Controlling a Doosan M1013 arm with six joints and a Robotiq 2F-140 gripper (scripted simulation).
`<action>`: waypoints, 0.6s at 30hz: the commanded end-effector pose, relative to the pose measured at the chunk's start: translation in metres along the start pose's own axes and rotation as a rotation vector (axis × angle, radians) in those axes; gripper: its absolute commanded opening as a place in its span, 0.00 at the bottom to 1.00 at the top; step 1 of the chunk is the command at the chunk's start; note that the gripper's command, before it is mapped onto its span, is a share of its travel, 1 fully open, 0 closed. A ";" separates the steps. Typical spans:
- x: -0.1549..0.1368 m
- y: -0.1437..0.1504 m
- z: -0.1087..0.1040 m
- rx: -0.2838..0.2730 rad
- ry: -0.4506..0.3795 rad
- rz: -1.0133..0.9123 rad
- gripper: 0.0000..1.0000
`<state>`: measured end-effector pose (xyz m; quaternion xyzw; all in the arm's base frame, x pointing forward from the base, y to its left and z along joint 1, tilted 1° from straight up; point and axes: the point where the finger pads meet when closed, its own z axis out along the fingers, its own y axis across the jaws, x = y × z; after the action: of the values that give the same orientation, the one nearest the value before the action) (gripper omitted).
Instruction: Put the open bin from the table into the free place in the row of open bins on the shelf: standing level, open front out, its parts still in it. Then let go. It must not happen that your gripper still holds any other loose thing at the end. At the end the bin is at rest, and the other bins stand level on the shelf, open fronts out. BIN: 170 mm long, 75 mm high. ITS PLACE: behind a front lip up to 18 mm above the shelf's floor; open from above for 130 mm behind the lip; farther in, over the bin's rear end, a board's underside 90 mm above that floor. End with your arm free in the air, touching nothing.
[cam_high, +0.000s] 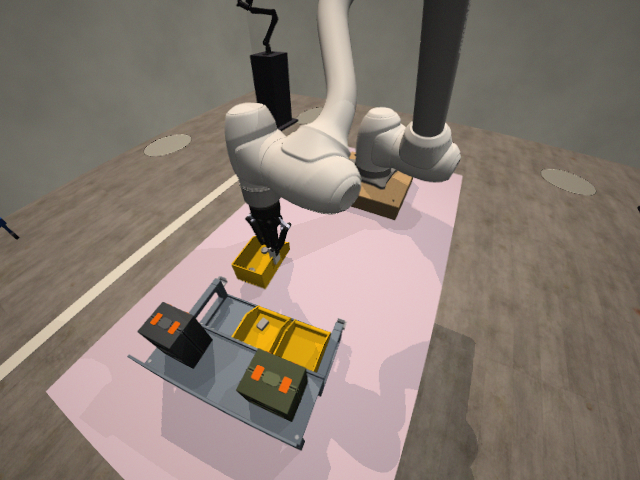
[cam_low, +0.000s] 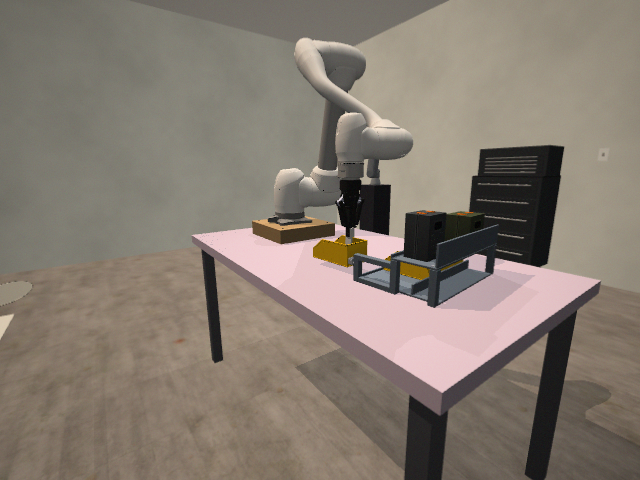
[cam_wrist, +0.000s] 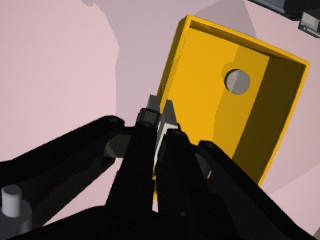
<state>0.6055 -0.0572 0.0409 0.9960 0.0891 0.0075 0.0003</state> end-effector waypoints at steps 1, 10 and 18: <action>0.001 0.000 0.000 0.000 0.000 0.000 0.00; 0.013 0.000 0.000 0.000 0.000 0.000 0.00; 0.032 0.000 0.000 0.000 0.000 0.000 0.00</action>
<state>0.6297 -0.0528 0.0413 0.9960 0.0891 0.0076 0.0002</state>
